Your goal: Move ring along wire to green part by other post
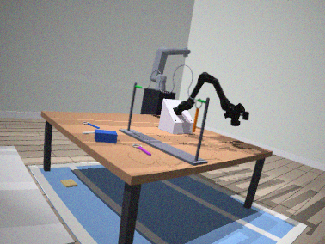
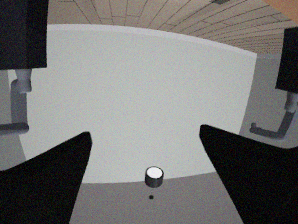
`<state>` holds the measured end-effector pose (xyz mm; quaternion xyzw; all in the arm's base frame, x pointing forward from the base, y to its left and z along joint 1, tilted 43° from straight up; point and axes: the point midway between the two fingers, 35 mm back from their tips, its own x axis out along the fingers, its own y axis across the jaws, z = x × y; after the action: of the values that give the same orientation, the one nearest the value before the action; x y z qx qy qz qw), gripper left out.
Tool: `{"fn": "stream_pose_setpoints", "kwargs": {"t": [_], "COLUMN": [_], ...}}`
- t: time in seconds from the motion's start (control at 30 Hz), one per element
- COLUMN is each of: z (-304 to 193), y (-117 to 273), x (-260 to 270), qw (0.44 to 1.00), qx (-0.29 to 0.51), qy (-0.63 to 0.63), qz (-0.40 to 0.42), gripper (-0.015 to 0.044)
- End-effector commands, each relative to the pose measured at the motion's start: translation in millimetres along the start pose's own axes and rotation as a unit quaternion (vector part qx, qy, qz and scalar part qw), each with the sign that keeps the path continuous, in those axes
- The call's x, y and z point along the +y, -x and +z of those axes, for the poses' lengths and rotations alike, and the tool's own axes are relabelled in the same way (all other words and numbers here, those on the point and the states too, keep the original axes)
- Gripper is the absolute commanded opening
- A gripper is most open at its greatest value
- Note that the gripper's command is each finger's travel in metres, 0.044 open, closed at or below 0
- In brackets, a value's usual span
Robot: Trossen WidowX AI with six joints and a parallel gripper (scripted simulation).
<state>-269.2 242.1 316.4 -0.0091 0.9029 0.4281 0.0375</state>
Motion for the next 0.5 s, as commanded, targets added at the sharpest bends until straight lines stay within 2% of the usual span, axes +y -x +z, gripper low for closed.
{"fn": "stream_pose_setpoints", "kwargs": {"t": [0.0, 0.1, 0.27, 0.47], "z": [1, 17, 67, 122], "y": [0, 6, 38, 101], "x": [1, 16, 64, 116], "qw": [1.0, 0.999, 0.975, 0.908], "qx": [-0.003, -0.041, -0.178, -0.353], "qy": [0.001, 0.022, 0.086, 0.154], "qz": [0.002, 0.028, 0.103, 0.167], "gripper": [0.0374, 0.0295, 0.0164, 0.016]}}
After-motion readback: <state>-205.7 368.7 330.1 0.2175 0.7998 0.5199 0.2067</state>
